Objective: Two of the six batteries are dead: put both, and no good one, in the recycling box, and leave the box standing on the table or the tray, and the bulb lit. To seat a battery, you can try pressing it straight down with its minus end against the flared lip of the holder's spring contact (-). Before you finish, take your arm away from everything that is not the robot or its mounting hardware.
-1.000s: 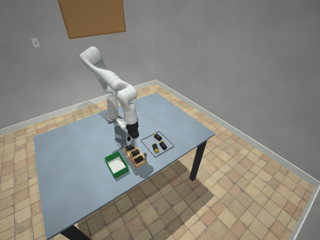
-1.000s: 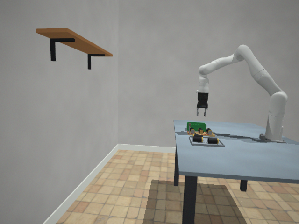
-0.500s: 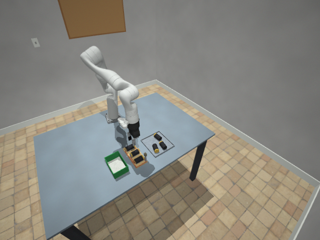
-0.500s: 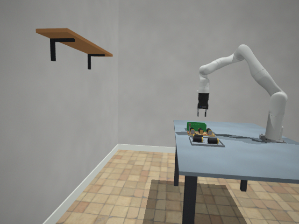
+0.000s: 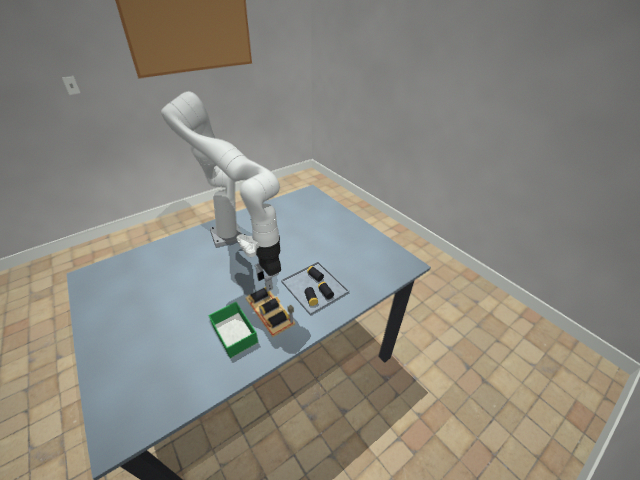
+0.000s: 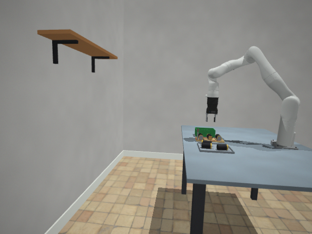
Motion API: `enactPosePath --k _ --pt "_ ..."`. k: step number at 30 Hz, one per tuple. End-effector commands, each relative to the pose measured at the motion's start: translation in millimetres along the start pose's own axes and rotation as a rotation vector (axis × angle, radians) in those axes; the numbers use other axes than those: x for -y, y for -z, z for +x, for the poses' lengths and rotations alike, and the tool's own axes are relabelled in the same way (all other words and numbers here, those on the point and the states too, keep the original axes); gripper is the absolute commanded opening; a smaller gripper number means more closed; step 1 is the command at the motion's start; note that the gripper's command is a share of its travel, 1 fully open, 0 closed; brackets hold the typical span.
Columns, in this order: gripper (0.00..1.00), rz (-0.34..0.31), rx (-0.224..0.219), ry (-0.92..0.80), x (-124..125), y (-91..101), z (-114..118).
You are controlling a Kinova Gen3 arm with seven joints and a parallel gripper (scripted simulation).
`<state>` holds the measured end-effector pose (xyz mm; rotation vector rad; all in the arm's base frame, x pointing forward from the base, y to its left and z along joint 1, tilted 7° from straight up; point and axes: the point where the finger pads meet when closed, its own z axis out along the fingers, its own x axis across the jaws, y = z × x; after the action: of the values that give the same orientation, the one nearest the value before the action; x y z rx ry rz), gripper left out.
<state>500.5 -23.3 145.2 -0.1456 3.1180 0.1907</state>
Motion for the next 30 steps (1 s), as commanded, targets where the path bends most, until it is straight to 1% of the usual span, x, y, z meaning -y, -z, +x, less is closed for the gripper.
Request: enactPosePath --k 1,10,11,15,18,20,27,30 --pt "1.0 0.001 0.002 0.0 -0.1 0.9 -0.5" --pt "1.0 0.001 0.002 0.0 -0.1 0.9 -0.5" --pt "0.9 0.001 0.002 0.0 -0.1 0.9 -0.5" --pt "0.9 0.001 0.002 0.0 -0.1 0.9 -5.0" --pt "0.9 0.001 0.002 0.0 -0.1 1.0 -15.0" --pt "0.9 0.001 0.002 0.0 -0.1 1.0 -15.0" --pt "0.9 0.001 0.002 0.0 -0.1 1.1 -48.8" --pt "0.9 0.001 0.002 0.0 -0.1 1.1 -59.4"
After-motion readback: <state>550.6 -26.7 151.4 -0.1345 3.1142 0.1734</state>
